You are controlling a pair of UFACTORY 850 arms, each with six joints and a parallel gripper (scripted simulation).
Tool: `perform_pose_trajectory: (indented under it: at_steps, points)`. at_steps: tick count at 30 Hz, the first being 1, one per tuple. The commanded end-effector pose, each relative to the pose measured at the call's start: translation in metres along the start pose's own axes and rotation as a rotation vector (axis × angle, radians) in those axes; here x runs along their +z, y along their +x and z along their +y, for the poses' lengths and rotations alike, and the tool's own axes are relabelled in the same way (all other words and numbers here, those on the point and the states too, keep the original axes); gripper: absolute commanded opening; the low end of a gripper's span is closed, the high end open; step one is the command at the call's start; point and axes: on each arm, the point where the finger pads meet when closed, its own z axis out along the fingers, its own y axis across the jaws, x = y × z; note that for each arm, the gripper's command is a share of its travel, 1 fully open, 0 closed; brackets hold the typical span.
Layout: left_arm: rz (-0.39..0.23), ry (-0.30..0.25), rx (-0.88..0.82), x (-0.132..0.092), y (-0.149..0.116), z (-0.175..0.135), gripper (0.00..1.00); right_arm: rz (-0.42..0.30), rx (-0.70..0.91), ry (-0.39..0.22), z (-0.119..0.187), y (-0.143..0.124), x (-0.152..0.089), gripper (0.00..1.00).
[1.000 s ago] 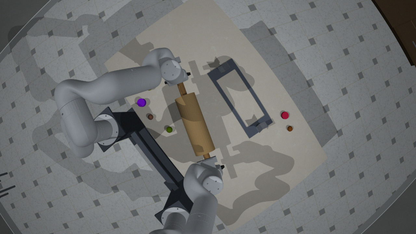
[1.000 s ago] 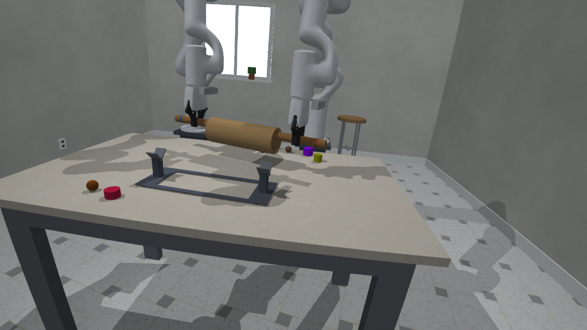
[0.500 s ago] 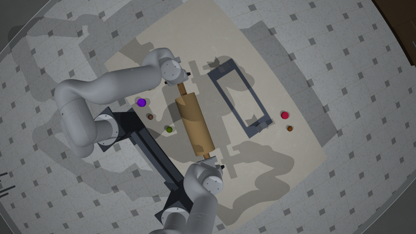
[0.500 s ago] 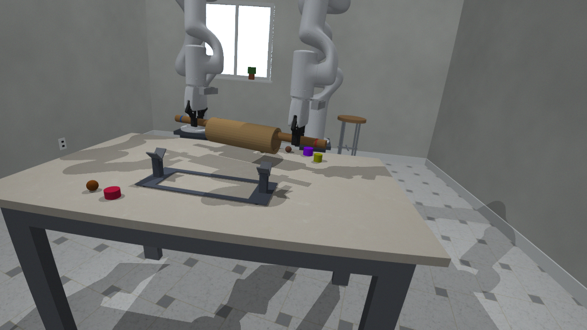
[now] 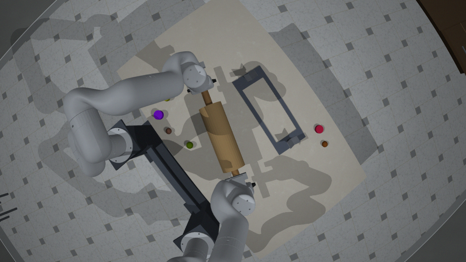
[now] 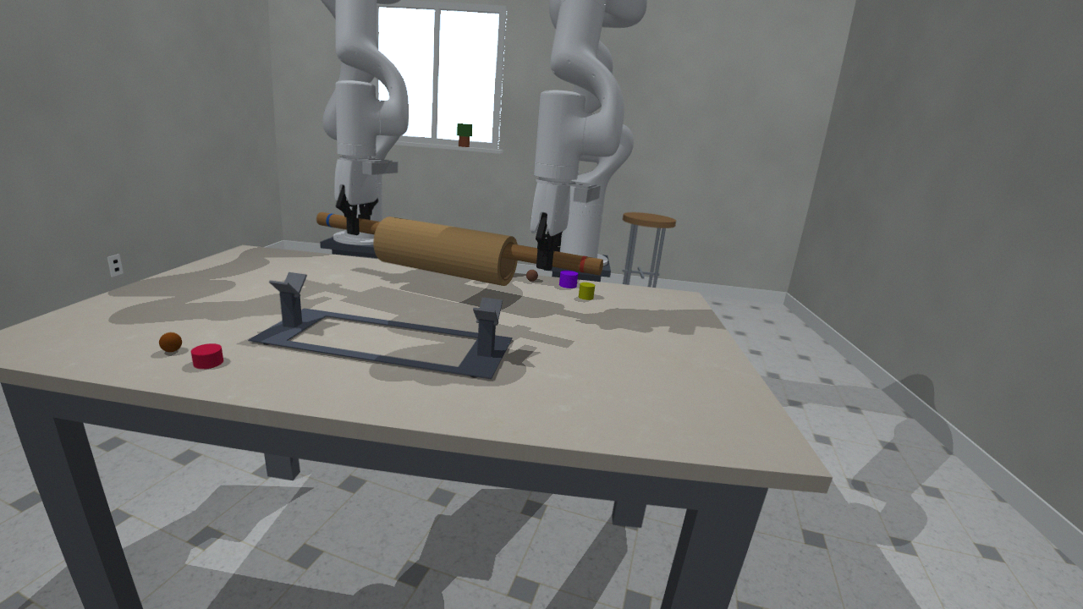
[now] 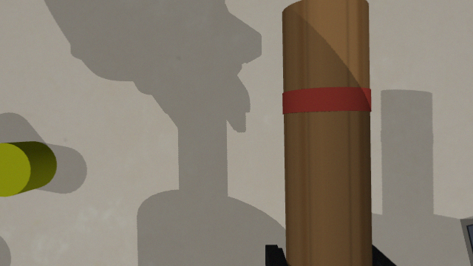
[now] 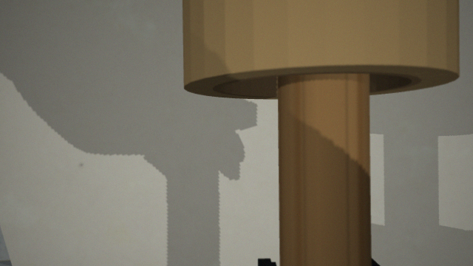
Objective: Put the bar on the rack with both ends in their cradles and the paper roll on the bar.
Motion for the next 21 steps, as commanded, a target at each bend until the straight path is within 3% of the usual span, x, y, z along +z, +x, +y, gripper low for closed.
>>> perform_pose_trajectory:
  at_steps: [1,15,18,21]
  points:
    - [-0.002,0.012,-0.013,-0.001,0.000,-0.002,0.12,0.004,-0.013,-0.005,0.002,0.001,-0.001,0.12]
    - [-0.001,0.013,-0.054,-0.007,0.007,0.038,0.12,0.004,-0.054,-0.005,0.062,0.009,-0.006,0.12]
    - [-0.001,0.013,-0.051,-0.007,0.006,0.035,0.12,0.004,-0.051,-0.005,0.057,0.009,-0.006,0.12]
    - [-0.001,0.013,-0.066,-0.009,0.009,0.052,0.12,0.004,-0.067,-0.005,0.082,0.012,-0.008,0.12]
